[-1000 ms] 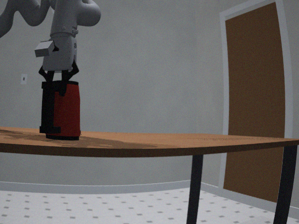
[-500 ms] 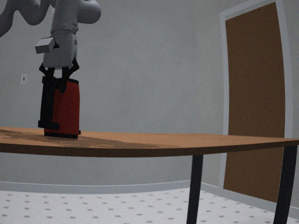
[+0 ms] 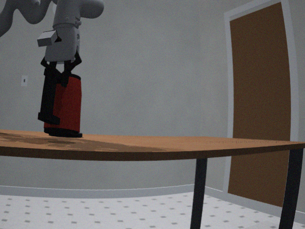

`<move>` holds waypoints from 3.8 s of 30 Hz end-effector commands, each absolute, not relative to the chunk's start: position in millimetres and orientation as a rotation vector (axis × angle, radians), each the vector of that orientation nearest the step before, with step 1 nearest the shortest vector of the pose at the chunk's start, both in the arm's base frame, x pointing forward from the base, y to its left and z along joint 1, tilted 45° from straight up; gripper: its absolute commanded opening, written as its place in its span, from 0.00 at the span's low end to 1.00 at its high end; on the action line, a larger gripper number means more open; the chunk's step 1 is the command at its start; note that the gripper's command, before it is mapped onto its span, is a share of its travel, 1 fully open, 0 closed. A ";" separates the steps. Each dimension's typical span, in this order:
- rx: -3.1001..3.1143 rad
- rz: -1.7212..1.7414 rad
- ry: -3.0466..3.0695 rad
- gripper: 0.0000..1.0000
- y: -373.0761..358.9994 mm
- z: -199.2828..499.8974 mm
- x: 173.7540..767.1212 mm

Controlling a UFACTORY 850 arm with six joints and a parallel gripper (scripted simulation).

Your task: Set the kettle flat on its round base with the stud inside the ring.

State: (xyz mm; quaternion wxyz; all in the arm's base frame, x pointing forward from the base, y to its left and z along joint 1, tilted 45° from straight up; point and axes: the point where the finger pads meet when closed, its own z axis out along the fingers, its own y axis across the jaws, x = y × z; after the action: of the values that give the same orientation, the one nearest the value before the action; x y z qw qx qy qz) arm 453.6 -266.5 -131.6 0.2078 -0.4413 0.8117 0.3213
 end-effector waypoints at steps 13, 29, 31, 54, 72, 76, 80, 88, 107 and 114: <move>-1.229 0.891 2.260 0.00 -278.2 -120.4 453.5; -1.229 0.891 2.260 0.00 -278.4 -120.2 453.5; -1.229 0.891 2.260 0.00 -278.4 -120.2 453.5; -1.229 0.891 2.260 0.00 -278.6 -119.2 453.8; -1.229 0.891 2.260 0.00 -280.5 -108.2 457.3; -1.229 0.891 2.260 0.00 -280.5 -108.2 457.3; -1.229 0.891 2.260 0.00 -280.5 -108.2 457.3; -1.229 0.891 2.260 0.00 -280.5 -108.2 457.3; -1.229 0.891 2.260 0.00 -280.4 -108.0 457.4; -1.229 0.891 2.260 0.00 -279.9 -107.5 457.5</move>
State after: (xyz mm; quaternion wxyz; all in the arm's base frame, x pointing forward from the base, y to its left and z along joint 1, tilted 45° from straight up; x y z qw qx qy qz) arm 456.8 -279.0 -108.5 0.2078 -0.4414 0.8117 0.3212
